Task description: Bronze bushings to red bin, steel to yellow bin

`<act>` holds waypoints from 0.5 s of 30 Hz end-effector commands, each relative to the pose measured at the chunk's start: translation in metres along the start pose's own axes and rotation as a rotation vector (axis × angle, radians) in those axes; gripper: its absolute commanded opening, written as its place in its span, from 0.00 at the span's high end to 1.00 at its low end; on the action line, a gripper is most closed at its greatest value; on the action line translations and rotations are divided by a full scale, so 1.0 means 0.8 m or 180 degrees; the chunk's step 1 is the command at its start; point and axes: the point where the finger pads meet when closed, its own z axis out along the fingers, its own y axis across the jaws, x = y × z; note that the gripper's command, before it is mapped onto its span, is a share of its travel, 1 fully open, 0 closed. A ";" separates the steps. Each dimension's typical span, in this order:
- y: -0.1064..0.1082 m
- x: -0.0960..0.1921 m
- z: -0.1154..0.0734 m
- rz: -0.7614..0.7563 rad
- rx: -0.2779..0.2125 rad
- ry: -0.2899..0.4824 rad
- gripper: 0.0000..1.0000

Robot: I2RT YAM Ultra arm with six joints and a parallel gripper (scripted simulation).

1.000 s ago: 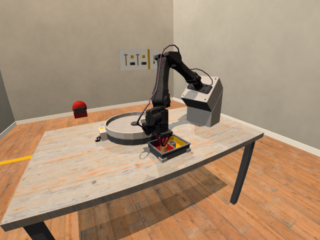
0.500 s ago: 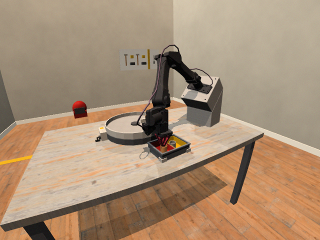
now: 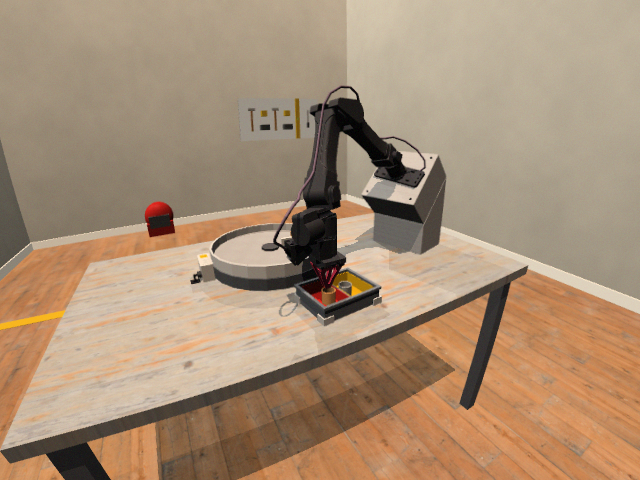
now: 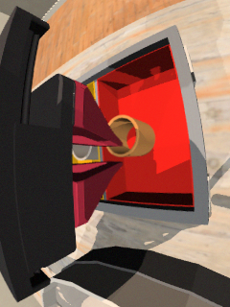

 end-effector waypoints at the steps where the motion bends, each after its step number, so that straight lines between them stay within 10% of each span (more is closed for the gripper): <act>1: 0.008 -0.006 -0.037 -0.0005 -0.0034 -0.0073 0.85; 15: 0.009 -0.009 -0.101 0.0003 -0.0050 -0.0104 0.85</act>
